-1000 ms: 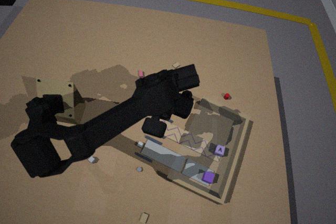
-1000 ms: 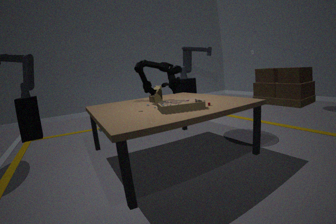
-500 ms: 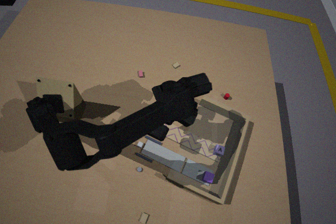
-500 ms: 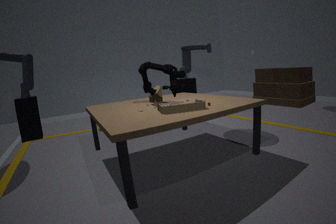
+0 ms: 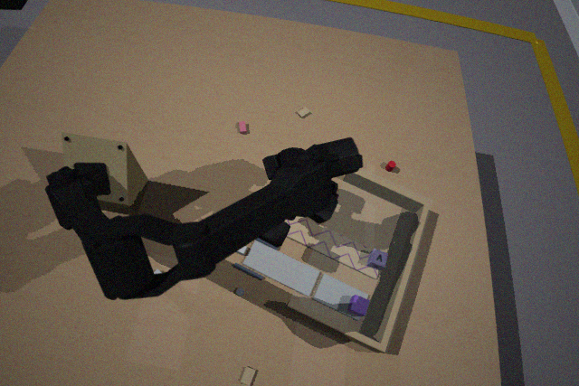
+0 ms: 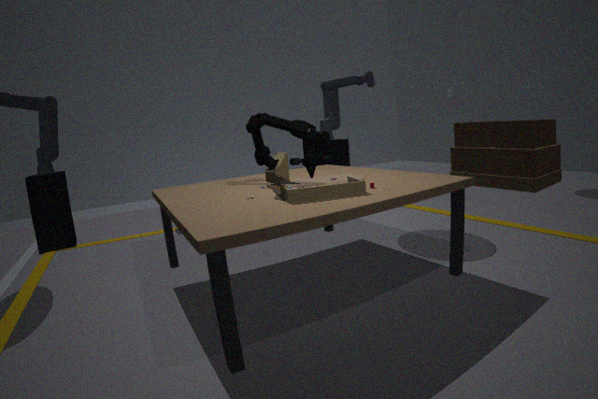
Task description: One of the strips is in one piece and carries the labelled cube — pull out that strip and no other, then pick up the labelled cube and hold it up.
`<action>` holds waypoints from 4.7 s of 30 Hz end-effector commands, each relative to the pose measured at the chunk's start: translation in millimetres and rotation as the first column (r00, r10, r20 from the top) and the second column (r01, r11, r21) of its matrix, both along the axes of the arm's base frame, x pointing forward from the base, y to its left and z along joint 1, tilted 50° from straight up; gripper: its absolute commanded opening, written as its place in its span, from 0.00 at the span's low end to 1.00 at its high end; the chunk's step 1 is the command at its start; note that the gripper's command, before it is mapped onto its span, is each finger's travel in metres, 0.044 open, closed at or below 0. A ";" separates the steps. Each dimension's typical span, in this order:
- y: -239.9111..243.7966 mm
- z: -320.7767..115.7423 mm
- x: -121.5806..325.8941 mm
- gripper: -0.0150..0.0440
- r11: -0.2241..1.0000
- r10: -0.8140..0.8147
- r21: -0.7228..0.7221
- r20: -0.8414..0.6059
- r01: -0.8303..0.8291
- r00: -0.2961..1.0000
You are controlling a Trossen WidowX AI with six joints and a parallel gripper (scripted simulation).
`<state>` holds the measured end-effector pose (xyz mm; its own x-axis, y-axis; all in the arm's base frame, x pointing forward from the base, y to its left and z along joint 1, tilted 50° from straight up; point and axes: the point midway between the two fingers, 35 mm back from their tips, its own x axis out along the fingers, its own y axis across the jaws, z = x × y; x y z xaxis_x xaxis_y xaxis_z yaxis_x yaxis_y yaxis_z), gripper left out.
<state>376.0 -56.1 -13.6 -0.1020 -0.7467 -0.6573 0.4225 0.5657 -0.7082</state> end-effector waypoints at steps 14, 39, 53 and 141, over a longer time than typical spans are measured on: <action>-22.3 -17.0 -4.7 0.25 1.000 0.003 -0.004 -0.003 -0.003 1.000; -34.3 -26.0 -7.6 0.25 1.000 0.002 -0.007 -0.004 -0.002 1.000; -34.9 -26.5 -7.6 0.25 1.000 0.002 -0.007 -0.004 -0.002 1.000; -8.4 -52.3 -84.5 0.25 1.000 0.002 -0.005 -0.007 -0.002 1.000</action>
